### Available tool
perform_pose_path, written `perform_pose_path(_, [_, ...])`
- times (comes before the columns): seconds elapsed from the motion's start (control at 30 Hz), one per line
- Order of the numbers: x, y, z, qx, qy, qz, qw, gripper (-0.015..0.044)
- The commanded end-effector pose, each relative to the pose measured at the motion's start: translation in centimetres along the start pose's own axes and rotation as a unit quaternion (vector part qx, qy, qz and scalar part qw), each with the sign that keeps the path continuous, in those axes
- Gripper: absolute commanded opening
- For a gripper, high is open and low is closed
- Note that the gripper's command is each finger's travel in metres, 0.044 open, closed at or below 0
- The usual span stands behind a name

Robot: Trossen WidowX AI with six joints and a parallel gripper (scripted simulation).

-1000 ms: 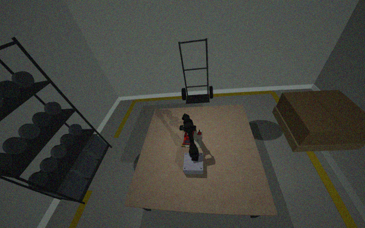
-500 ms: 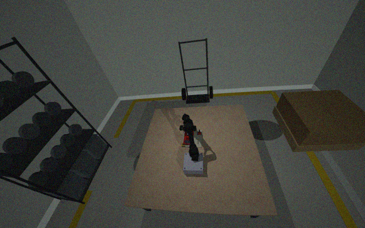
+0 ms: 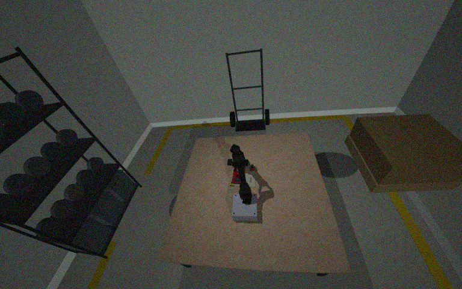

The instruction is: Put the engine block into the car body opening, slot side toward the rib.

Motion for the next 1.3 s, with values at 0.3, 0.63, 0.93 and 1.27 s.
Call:
perform_pose_path(0.3, [-0.06, -0.04, 0.27, 0.000, -0.002, -0.003, 1.000, 0.0159])
perform_pose_path(0.63, [-0.06, -0.05, 0.38, 0.000, -0.002, -0.002, 1.000, 0.0159])
perform_pose_path(0.93, [-0.06, -0.05, 0.48, 0.000, -0.002, -0.002, 1.000, 0.0159])
perform_pose_path(1.27, [-0.06, -0.06, 0.59, 0.001, -0.002, -0.001, 1.000, 0.0159])
Point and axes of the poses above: the point midway between the two fingers, 35 mm back from their tips, its own z axis out along the fingers, its own x axis across the jaws, y = z × x, the point moved 8 cm from there along -z, back along the fingers, and after that the axes turned 1 degree about -z, right-handed, at the moved point
